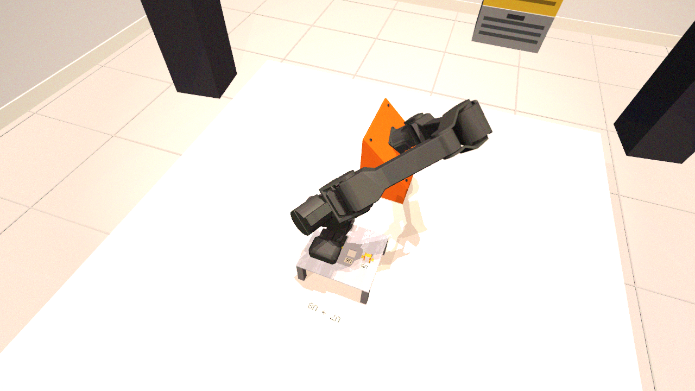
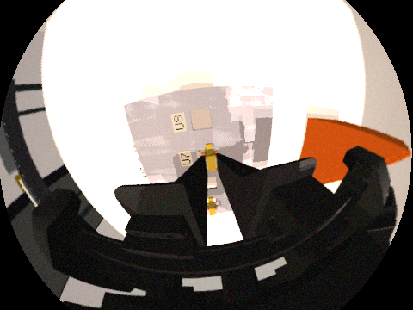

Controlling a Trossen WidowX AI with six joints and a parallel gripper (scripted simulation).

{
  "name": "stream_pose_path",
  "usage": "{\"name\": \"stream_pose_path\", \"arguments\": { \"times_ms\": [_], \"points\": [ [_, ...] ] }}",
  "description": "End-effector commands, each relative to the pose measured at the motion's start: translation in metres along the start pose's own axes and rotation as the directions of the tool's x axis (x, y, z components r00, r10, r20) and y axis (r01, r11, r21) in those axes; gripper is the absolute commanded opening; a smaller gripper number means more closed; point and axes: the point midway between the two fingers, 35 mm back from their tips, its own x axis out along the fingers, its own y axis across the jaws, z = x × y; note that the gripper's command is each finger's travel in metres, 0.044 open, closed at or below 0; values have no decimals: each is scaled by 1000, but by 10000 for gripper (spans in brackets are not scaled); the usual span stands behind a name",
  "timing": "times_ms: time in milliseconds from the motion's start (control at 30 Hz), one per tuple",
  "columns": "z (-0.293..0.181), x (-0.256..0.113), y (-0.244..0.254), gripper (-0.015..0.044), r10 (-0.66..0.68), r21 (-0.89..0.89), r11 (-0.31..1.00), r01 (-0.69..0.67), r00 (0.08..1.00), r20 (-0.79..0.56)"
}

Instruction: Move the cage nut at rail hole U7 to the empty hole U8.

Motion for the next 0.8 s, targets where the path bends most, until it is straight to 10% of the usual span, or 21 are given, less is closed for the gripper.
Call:
{"name": "stream_pose_path", "arguments": {
  "times_ms": [0, 767],
  "points": [
    [0, 0, -2, 28, 5, 8, 1000, -5, 1000, -3],
    [0, 1, -3, 28, 37, 8, 999, -37, 999, -2]
  ]
}}
